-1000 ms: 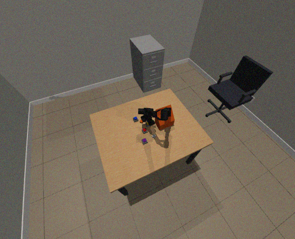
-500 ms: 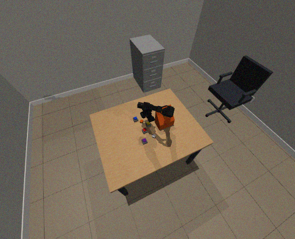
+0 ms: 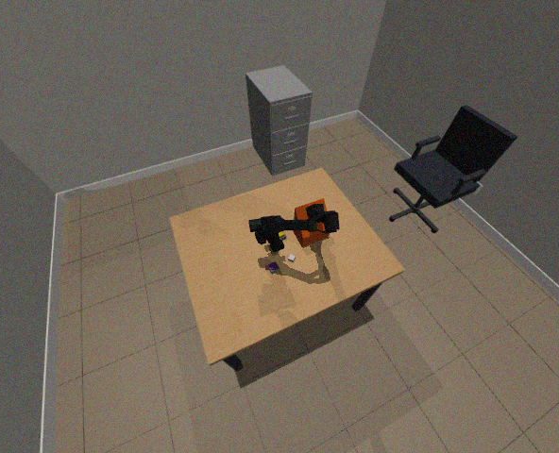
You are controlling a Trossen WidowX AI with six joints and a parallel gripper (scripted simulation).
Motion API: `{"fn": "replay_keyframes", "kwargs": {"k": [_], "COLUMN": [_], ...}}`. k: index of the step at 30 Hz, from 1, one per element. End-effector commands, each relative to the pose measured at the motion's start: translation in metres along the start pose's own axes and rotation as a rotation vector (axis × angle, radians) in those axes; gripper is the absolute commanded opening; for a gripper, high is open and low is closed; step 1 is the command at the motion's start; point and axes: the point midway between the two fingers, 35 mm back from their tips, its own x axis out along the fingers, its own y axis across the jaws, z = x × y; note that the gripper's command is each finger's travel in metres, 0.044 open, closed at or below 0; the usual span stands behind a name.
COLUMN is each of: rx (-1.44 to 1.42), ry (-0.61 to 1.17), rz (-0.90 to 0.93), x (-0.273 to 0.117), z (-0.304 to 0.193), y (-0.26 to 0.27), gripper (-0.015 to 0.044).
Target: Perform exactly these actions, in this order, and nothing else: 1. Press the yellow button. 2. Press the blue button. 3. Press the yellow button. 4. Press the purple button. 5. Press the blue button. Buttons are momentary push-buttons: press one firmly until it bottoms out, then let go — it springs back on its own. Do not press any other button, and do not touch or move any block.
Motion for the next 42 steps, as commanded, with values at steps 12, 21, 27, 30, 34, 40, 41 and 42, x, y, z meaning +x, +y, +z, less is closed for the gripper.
{"fn": "replay_keyframes", "kwargs": {"k": [12, 21, 27, 30, 34, 40, 41, 42], "rx": [-0.010, -0.010, -0.010, -0.010, -0.010, -0.009, -0.009, -0.009], "ry": [-0.003, -0.003, -0.003, -0.003, -0.003, -0.003, -0.003, -0.003], "rz": [0.062, 0.067, 0.067, 0.067, 0.067, 0.068, 0.068, 0.068], "x": [0.021, 0.060, 0.068, 0.073, 0.080, 0.089, 0.091, 0.091], "z": [0.028, 0.026, 0.026, 0.026, 0.026, 0.026, 0.026, 0.026], "y": [0.086, 0.089, 0.090, 0.090, 0.091, 0.092, 0.092, 0.092], "gripper": [0.0020, 0.0020, 0.0020, 0.0020, 0.0020, 0.0020, 0.0020, 0.0020]}}
